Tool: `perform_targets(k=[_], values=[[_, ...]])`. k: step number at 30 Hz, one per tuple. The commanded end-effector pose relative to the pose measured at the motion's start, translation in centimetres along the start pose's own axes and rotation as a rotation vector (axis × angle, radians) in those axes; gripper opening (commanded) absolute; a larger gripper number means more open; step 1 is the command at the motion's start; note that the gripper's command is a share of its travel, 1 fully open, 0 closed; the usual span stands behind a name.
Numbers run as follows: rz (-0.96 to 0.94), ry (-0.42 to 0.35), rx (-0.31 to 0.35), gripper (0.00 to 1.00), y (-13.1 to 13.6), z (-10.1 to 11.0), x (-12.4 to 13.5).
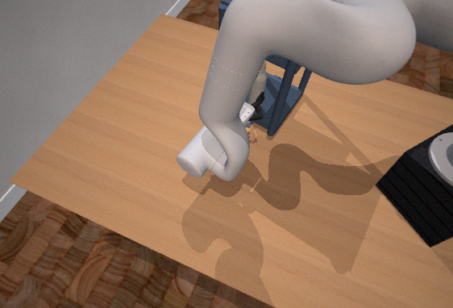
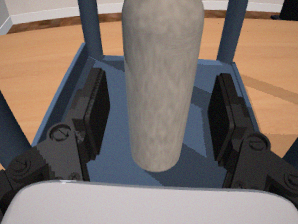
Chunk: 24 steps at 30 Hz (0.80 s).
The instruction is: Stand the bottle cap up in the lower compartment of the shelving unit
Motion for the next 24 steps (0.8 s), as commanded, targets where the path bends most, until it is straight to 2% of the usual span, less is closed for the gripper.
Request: perform_targets(k=[1, 24], values=[[-0.002, 0.0, 0.0, 0.69, -0.1, 1.0, -0.1], [-0.002, 0.0, 0.0, 0.69, -0.1, 7.0, -0.1]])
Point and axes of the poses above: the point where the finger pads meet when closed, its own z axis back along the fingers, its own y axis across the jaws, x = y × z, the point moved 3 cm from there along z, back along the fingers, and after that the axes turned 15 degrees about z, right-handed, at the moved point
